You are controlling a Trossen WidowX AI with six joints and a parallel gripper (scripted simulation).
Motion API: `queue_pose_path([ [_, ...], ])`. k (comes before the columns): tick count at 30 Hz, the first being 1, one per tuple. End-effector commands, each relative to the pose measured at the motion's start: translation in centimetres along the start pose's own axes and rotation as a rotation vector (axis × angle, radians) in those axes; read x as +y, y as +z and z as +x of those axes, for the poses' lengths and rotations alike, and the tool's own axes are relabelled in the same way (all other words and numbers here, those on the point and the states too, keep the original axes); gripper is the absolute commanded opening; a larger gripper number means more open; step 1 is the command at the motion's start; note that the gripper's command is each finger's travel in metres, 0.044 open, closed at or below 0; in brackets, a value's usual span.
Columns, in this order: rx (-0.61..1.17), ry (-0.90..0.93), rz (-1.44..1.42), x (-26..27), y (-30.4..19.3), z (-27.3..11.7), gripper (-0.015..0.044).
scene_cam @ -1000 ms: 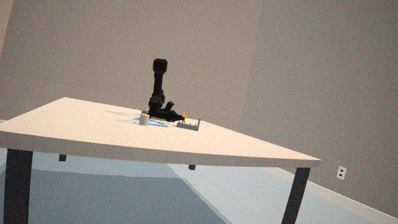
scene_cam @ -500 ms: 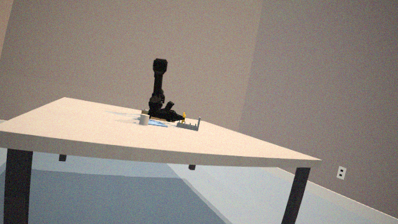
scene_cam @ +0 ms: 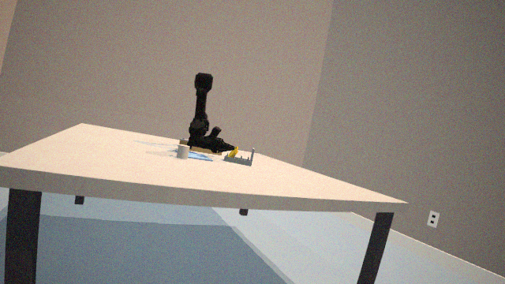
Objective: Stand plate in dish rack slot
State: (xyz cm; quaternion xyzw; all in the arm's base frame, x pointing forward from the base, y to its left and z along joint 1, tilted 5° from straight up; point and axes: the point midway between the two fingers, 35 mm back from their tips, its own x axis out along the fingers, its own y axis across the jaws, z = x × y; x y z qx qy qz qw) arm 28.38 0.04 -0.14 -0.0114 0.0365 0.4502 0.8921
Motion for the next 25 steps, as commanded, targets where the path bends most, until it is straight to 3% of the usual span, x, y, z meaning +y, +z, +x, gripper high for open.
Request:
queue_pose_path([
  [1, 0.002, 0.0, -0.004, -0.6, 2.8, 0.1, 0.04],
  [11, 0.003, 0.005, 0.002, -0.9, 10.4, 0.1, 0.04],
  [17, 0.014, -0.007, 0.018, -1.2, 10.5, 0.1, 0.04],
  [25, 0.157, -0.137, 0.205, -4.7, 10.3, 0.6, 0.04],
])
